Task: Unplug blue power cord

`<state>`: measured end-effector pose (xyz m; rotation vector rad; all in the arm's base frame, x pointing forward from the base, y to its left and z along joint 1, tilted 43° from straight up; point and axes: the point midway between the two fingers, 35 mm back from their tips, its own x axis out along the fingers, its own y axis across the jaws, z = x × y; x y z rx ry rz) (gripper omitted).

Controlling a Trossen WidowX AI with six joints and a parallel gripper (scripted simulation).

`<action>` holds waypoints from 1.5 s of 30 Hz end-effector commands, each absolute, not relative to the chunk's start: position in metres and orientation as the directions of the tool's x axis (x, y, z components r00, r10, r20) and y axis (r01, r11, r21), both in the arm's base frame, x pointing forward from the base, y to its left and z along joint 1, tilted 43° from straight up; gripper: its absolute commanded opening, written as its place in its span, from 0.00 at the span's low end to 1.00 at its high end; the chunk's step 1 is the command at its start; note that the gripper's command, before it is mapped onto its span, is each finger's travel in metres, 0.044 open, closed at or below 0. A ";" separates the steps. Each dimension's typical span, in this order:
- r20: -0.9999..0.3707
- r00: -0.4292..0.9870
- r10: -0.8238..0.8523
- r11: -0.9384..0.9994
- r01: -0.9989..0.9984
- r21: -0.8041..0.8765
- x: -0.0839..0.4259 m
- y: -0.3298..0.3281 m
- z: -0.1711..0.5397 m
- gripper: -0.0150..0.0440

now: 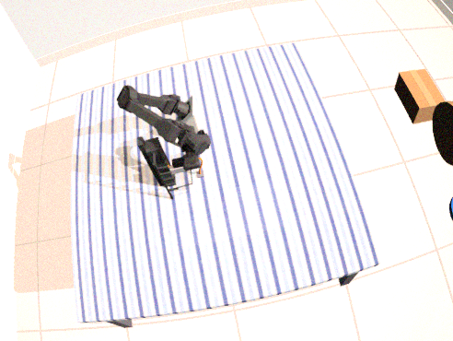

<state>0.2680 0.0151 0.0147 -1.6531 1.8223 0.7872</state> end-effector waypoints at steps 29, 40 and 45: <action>-0.738 -0.079 -0.670 0.062 -0.997 0.051 0.269 0.068 -0.017 1.00; -0.738 -0.079 -0.670 0.062 -0.997 0.051 0.269 0.068 -0.017 1.00; -0.738 -0.079 -0.670 0.062 -0.997 0.051 0.269 0.068 -0.017 1.00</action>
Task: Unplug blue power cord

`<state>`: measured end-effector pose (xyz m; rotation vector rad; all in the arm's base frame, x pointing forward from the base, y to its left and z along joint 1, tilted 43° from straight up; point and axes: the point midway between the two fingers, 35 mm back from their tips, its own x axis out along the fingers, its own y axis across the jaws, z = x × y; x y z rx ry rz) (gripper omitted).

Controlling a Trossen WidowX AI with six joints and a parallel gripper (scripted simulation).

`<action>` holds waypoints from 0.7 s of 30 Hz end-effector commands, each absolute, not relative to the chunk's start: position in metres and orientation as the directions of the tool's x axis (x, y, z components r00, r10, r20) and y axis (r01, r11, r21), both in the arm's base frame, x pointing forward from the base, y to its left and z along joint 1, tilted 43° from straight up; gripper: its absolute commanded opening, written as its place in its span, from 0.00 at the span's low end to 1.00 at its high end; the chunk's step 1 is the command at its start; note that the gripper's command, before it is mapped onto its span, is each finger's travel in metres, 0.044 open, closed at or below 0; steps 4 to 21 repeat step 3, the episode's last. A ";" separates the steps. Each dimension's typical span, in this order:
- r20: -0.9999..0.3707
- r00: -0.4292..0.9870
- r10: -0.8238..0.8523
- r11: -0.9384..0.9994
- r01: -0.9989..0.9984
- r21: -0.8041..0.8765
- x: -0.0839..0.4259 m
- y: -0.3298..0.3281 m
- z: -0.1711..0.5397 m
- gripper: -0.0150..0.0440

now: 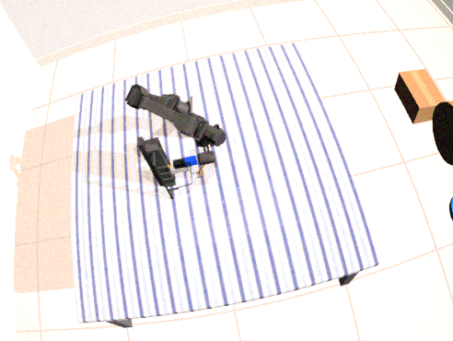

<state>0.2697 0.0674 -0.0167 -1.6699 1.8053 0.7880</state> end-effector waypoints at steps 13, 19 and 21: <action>-0.738 -0.079 -0.670 0.062 -0.997 0.051 0.269 0.068 -0.017 1.00; -0.738 -0.079 -0.670 0.062 -0.997 0.051 0.269 0.068 -0.017 1.00; -0.738 -0.079 -0.670 0.062 -0.997 0.051 0.269 0.068 -0.017 1.00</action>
